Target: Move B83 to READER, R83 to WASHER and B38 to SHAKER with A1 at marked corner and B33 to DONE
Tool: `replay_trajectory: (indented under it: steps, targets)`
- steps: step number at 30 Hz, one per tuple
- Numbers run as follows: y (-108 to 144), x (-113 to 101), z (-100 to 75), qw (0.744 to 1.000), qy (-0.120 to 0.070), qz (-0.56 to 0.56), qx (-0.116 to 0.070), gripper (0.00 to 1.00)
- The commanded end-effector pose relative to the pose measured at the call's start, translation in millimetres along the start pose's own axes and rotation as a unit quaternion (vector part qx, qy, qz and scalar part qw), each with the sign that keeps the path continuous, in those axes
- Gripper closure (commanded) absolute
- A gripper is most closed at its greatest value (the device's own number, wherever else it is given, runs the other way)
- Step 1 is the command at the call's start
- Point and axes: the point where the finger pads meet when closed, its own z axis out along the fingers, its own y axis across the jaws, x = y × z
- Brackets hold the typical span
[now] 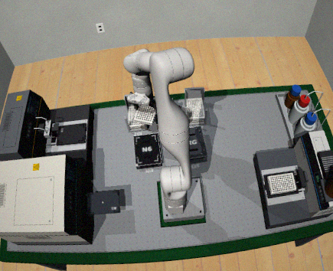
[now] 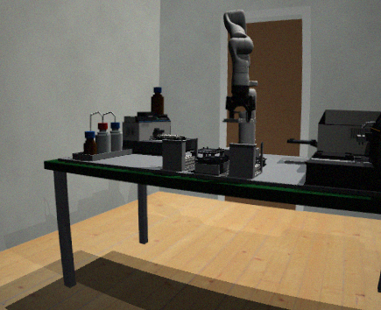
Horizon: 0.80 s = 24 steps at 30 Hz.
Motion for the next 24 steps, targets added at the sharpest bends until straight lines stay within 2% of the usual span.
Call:
replay_trajectory:
  steps: [1,24]
  targets:
    - [5,13,-0.5,1.0,-0.002,0.025,0.0,0.06]
    - [25,80,-0.3,0.991,-0.002,0.13,0.0,0.06]
